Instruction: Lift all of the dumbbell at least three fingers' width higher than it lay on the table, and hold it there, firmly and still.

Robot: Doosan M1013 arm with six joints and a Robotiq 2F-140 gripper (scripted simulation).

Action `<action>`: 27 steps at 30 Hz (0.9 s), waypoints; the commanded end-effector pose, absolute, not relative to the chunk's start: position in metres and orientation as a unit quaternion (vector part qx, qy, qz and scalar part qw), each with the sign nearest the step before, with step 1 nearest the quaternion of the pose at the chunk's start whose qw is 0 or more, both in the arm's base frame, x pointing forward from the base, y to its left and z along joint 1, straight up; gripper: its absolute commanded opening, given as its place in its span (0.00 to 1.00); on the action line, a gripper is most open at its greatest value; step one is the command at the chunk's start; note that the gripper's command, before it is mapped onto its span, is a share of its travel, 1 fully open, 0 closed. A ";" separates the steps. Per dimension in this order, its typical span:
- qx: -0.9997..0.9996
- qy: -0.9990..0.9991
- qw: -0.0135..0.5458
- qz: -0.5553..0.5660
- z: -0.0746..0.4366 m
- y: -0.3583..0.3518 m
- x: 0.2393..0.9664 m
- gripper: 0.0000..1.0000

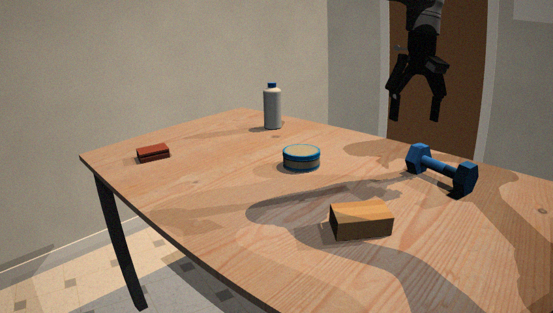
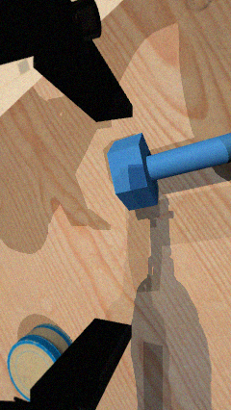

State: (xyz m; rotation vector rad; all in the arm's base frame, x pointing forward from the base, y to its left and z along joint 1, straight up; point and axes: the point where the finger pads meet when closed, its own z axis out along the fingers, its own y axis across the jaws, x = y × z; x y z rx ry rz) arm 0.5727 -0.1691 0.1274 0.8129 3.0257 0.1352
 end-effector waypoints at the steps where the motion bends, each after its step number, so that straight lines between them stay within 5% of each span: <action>1: 0.216 0.976 0.004 0.024 0.119 -0.177 0.533 1.00; 14: 0.162 0.987 -0.001 0.002 0.105 -0.184 0.485 1.00; 22: 0.162 0.987 -0.001 0.002 0.016 -0.182 0.483 1.00; 27: 0.162 0.987 -0.001 0.002 0.008 -0.182 0.482 1.00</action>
